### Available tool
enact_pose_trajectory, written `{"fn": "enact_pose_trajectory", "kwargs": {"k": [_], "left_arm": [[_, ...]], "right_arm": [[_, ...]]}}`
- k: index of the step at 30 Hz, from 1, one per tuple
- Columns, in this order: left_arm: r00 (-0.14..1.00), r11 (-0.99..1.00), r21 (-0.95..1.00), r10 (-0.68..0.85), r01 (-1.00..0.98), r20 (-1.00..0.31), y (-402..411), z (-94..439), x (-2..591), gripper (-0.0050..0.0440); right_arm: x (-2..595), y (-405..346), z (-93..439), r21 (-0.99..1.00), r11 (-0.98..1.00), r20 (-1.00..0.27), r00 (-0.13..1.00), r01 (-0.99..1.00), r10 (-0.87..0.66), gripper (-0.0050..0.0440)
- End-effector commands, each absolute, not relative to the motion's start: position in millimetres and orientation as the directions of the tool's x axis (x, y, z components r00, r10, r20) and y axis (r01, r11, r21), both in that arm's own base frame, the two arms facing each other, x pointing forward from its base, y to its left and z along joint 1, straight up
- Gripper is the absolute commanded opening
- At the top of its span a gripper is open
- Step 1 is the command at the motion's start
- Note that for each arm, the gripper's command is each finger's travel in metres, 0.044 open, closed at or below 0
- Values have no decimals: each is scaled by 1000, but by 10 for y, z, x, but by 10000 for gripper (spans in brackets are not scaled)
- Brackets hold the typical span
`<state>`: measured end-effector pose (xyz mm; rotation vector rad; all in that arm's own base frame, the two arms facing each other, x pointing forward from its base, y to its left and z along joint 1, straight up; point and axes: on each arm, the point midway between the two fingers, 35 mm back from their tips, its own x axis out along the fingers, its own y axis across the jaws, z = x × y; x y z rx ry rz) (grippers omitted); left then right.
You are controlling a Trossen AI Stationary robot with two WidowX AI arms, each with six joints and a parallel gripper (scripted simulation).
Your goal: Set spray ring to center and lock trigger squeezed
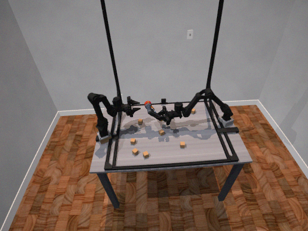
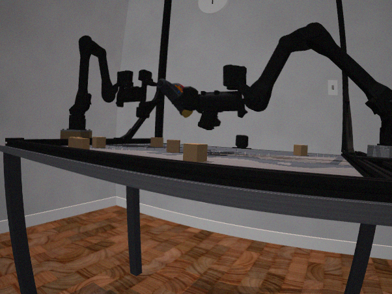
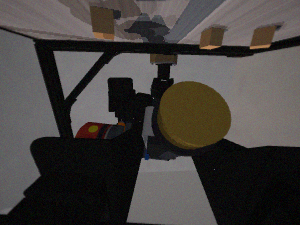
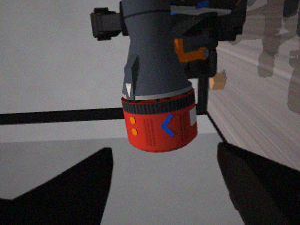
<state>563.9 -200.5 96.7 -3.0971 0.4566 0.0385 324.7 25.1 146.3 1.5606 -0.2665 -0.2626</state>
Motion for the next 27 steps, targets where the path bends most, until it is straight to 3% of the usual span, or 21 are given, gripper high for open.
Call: {"fn": "enact_pose_trajectory", "kwargs": {"k": [1, 3, 5, 16, 27], "left_arm": [[958, -958, 0, -287, -287, 0, -2009, 1051, 5657, 0], [958, -958, 0, -287, -287, 0, -2009, 1051, 5657, 0], [958, -958, 0, -287, -287, 0, -2009, 1051, 5657, 0], [958, -958, 0, -287, -287, 0, -2009, 1051, 5657, 0], [958, -958, 0, -287, -287, 0, -2009, 1051, 5657, 0]], "right_arm": [[3247, 251, 1462, 1000, -5, 1, 944, -3, -331, 312], [3245, 254, 1457, 1000, -5, 1, 944, -3, -331, 264], [3245, 254, 1457, 1000, -5, 1, 944, -3, -331, 264], [3245, 254, 1457, 1000, -5, 1, 944, -3, -331, 0], [3245, 254, 1457, 1000, -5, 1, 944, -3, -331, 0]]}}
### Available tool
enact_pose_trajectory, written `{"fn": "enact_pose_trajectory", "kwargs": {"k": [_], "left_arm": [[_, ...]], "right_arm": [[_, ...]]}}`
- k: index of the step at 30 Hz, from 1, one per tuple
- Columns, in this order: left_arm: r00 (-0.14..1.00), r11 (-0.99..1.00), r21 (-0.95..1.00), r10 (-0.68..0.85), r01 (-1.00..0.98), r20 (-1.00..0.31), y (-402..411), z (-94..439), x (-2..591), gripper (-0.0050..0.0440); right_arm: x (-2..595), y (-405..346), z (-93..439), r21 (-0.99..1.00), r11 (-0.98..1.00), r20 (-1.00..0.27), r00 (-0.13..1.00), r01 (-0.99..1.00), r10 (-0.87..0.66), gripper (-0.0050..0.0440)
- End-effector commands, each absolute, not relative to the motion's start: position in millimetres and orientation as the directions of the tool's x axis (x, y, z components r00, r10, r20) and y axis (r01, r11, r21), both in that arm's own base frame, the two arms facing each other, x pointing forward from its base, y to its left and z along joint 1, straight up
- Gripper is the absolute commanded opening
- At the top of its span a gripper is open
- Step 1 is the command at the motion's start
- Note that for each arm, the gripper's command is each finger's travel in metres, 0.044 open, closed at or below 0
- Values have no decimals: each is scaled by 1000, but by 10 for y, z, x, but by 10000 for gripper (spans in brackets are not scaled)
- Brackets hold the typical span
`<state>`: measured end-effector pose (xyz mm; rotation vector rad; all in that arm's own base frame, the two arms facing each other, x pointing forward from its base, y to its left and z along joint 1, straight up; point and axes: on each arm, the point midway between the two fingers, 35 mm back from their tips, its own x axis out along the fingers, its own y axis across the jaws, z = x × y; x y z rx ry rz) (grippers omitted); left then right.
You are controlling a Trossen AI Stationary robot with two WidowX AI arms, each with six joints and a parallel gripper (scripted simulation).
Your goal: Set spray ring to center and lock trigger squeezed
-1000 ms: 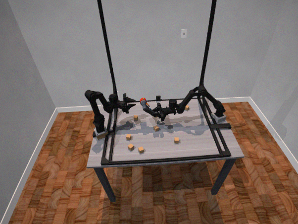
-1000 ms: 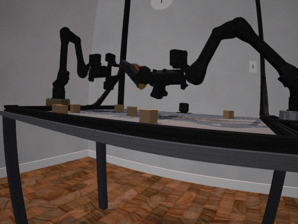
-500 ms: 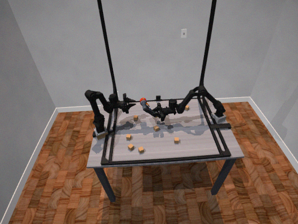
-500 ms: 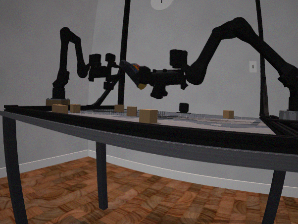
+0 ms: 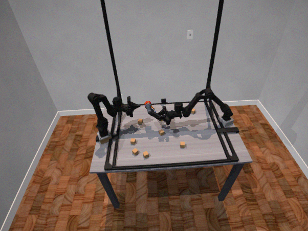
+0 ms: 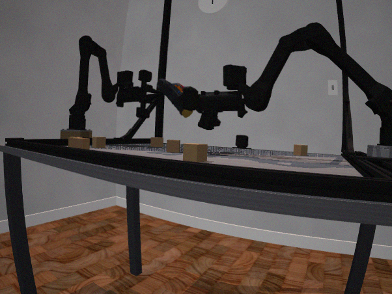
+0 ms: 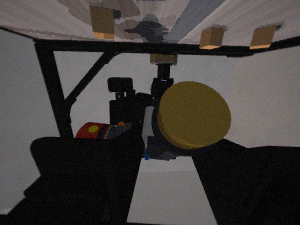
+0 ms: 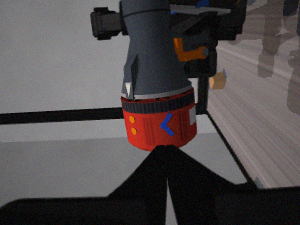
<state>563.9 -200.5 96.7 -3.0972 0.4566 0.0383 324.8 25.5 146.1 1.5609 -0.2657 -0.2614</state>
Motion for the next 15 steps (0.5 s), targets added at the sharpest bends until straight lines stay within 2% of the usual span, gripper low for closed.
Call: {"fn": "enact_pose_trajectory", "kwargs": {"k": [1, 3, 10, 12, 15], "left_arm": [[958, -958, 0, -287, -287, 0, -2009, 1051, 5657, 0], [958, -958, 0, -287, -287, 0, -2009, 1051, 5657, 0], [958, -958, 0, -287, -287, 0, -2009, 1051, 5657, 0], [958, -958, 0, -287, -287, 0, -2009, 1051, 5657, 0], [958, -958, 0, -287, -287, 0, -2009, 1051, 5657, 0]], "right_arm": [[3245, 254, 1457, 1000, -5, 1, 944, -3, -331, 0], [3245, 254, 1457, 1000, -5, 1, 944, -3, -331, 0], [3248, 255, 1461, 1000, -6, 2, 944, -4, -329, 168], [3248, 255, 1461, 1000, -6, 2, 944, -4, -329, 168], [3248, 255, 1461, 1000, -6, 2, 944, -4, -329, 240]]}}
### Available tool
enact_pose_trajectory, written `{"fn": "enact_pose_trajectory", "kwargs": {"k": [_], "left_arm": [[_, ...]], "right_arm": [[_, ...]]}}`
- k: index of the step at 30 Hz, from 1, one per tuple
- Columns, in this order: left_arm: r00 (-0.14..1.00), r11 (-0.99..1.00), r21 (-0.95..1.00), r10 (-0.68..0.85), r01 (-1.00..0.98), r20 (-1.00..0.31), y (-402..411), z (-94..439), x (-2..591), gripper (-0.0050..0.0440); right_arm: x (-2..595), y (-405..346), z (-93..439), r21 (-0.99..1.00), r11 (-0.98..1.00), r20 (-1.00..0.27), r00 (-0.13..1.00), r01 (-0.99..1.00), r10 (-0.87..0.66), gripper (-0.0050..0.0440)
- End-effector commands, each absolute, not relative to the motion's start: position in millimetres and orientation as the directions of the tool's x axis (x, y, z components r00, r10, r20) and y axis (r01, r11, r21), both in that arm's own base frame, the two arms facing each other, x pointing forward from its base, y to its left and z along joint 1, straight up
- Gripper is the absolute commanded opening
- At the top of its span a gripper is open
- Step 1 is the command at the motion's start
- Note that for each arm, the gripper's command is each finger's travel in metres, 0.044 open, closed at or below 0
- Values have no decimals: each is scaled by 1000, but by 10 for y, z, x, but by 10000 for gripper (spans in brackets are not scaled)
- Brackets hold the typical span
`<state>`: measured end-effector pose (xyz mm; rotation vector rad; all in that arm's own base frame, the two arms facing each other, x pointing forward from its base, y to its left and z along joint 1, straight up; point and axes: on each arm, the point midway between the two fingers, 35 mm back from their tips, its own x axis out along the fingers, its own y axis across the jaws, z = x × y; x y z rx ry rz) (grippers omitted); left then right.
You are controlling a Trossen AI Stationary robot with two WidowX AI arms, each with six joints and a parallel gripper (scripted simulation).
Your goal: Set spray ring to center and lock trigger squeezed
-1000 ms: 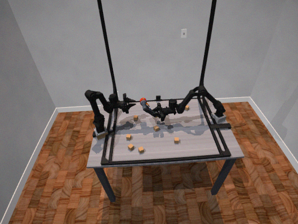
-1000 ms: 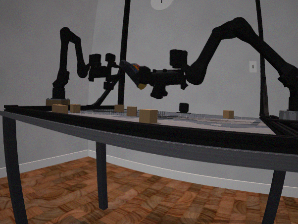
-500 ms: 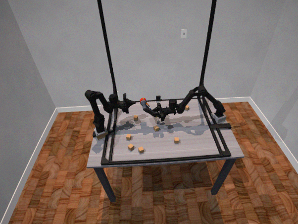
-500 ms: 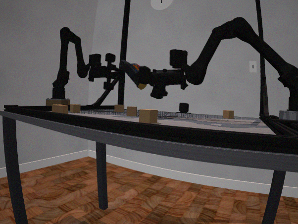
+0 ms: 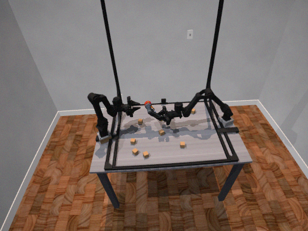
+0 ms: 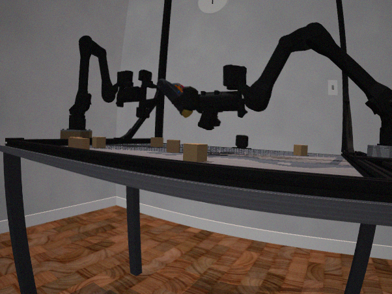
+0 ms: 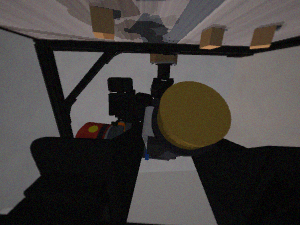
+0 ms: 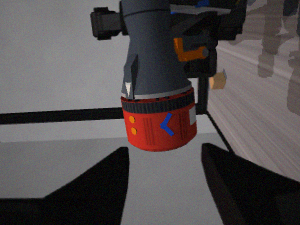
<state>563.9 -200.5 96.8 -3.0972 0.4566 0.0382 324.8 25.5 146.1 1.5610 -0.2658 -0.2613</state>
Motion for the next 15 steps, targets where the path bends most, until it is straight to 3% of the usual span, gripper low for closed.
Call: {"fn": "enact_pose_trajectory", "kwargs": {"k": [1, 4, 12, 14, 15], "left_arm": [[958, -958, 0, -287, -287, 0, -2009, 1051, 5657, 0], [958, -958, 0, -287, -287, 0, -2009, 1051, 5657, 0], [958, -958, 0, -287, -287, 0, -2009, 1051, 5657, 0], [958, -958, 0, -287, -287, 0, -2009, 1051, 5657, 0], [958, -958, 0, -287, -287, 0, -2009, 1051, 5657, 0]], "right_arm": [[3248, 255, 1461, 1000, -6, 2, 944, -4, -329, 264], [3259, 251, 1461, 1000, -6, 2, 944, -4, -329, 336], [3244, 253, 1460, 1000, -6, 2, 944, -4, -330, 144], [3244, 253, 1460, 1000, -6, 2, 944, -4, -330, 144], [3244, 253, 1460, 1000, -6, 2, 944, -4, -330, 120]]}}
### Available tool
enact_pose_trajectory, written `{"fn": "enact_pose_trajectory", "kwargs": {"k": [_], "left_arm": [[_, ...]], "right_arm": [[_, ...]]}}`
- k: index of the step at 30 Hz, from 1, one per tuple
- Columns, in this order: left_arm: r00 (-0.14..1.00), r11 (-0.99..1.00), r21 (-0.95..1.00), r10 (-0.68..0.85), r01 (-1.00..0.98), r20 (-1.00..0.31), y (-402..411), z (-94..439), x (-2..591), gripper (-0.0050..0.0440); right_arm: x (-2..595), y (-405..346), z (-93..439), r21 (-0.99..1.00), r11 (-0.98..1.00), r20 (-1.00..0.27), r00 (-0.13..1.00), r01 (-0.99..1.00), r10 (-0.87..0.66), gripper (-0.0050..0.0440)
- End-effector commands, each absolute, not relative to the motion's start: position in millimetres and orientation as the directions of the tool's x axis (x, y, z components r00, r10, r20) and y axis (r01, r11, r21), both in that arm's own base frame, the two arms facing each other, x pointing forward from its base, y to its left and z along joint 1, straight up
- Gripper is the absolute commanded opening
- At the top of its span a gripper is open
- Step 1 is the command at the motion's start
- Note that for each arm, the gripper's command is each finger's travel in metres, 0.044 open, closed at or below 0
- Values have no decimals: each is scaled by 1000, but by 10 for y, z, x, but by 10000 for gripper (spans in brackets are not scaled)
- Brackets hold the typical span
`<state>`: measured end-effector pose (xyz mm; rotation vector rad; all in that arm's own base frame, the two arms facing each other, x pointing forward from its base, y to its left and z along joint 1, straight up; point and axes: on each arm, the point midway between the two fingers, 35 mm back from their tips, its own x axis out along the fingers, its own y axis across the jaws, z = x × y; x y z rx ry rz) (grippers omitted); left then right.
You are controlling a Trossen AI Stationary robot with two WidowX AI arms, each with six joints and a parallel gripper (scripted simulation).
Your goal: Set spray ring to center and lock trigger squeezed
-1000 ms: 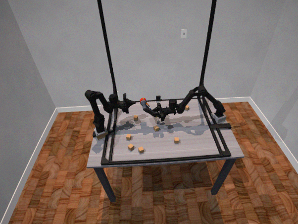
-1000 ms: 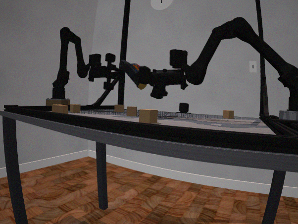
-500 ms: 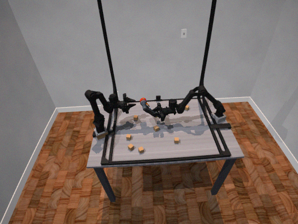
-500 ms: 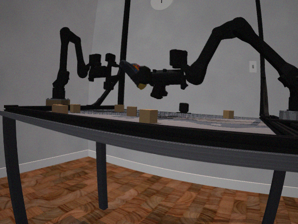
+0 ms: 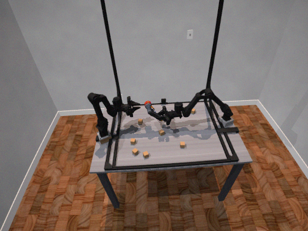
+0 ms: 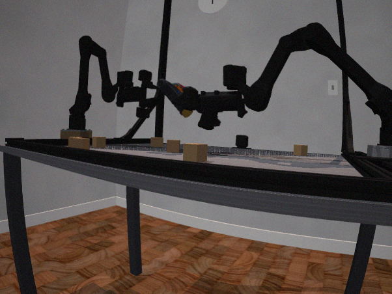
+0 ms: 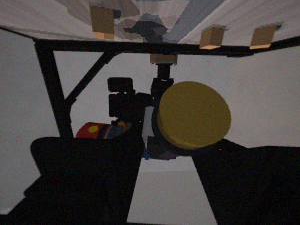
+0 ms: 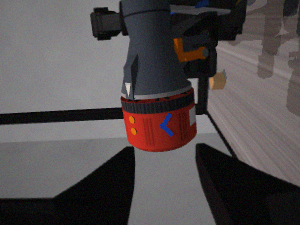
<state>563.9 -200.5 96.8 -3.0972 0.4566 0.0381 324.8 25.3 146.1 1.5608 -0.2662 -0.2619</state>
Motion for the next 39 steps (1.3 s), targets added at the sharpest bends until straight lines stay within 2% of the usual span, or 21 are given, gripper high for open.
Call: {"fn": "enact_pose_trajectory", "kwargs": {"k": [1, 5, 21, 31, 33, 37, 39], "left_arm": [[958, -958, 0, -287, -287, 0, -2009, 1051, 5657, 0], [958, -958, 0, -287, -287, 0, -2009, 1051, 5657, 0], [958, -958, 0, -287, -287, 0, -2009, 1051, 5657, 0], [958, -958, 0, -287, -287, 0, -2009, 1051, 5657, 0], [958, -958, 0, -287, -287, 0, -2009, 1051, 5657, 0], [958, -958, 0, -287, -287, 0, -2009, 1051, 5657, 0], [958, -958, 0, -287, -287, 0, -2009, 1051, 5657, 0]], "right_arm": [[3244, 253, 1460, 1000, -6, 2, 944, -4, -330, 96], [3244, 253, 1460, 1000, -6, 2, 944, -4, -330, 0], [3244, 253, 1460, 1000, -6, 2, 944, -4, -330, 0], [3248, 253, 1461, 1000, -6, 2, 944, -4, -330, 240], [3248, 253, 1461, 1000, -6, 2, 944, -4, -330, 240], [3260, 248, 1461, 1000, -6, 2, 944, -4, -330, 336], [3243, 252, 1462, 1000, -6, 2, 944, -4, -331, 288]]}}
